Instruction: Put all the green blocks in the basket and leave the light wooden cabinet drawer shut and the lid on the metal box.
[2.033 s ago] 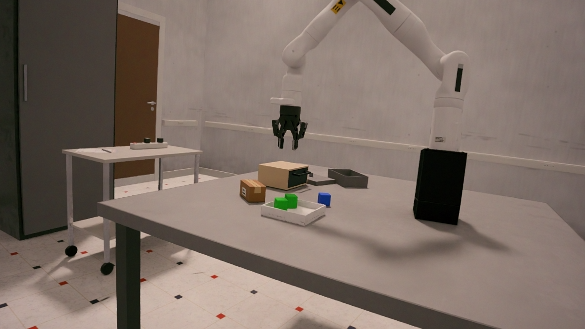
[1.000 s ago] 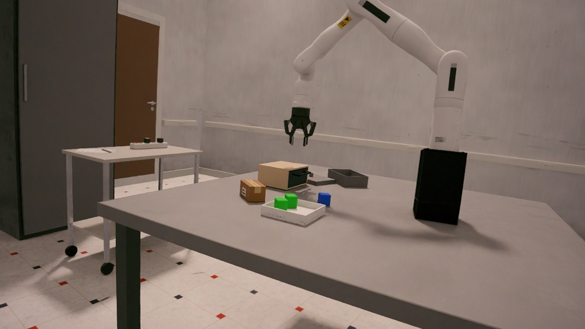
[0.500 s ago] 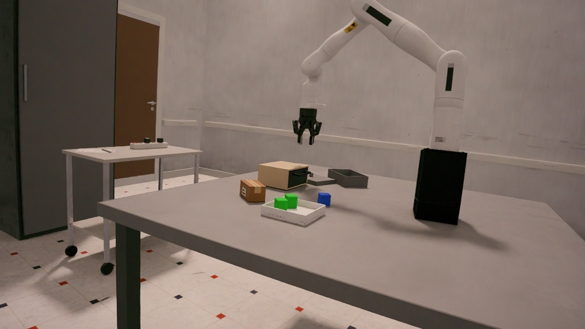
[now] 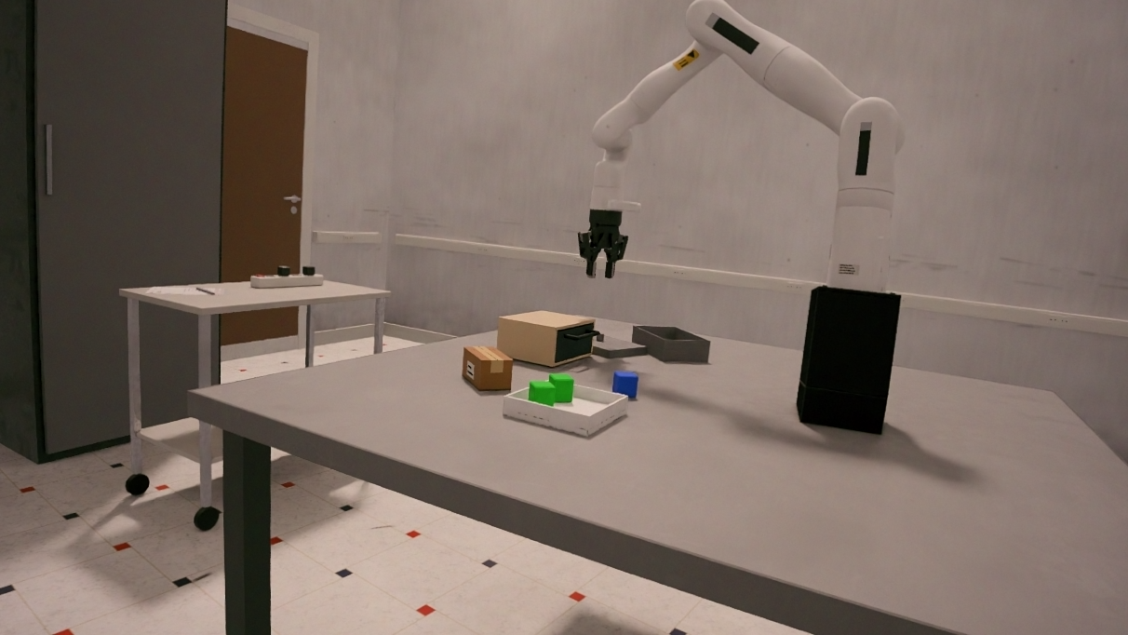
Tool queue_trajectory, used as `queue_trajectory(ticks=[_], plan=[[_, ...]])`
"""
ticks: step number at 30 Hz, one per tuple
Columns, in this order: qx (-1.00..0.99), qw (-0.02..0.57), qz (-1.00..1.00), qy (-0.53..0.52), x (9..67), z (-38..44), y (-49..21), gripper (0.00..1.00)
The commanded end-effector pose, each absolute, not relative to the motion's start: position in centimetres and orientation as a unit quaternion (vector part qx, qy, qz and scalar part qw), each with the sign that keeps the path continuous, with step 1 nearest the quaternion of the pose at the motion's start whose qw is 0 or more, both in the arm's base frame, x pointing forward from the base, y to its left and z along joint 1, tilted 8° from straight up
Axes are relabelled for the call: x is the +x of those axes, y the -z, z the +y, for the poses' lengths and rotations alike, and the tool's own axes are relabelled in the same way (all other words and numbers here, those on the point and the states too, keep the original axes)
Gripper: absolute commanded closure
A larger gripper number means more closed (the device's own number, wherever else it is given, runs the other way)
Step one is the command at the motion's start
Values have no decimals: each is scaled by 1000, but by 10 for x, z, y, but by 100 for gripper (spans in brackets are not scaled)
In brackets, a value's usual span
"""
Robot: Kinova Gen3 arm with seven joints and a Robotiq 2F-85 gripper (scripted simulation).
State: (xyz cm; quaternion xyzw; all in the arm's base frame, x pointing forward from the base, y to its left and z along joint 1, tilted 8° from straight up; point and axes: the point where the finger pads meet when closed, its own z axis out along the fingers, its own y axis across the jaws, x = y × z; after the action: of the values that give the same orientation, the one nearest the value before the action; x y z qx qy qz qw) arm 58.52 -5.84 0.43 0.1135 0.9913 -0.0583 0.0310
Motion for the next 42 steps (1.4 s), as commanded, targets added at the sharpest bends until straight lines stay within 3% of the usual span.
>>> queue_trajectory(ticks=[1, 27, 28, 42], plan=[[97, 31, 993, 58, 587, -68, -7, 42], [69, 31, 995, 60, 588, -85, -10, 42], [69, 31, 995, 60, 588, -85, -10, 52], [69, 31, 995, 60, 588, -85, -10, 52]])
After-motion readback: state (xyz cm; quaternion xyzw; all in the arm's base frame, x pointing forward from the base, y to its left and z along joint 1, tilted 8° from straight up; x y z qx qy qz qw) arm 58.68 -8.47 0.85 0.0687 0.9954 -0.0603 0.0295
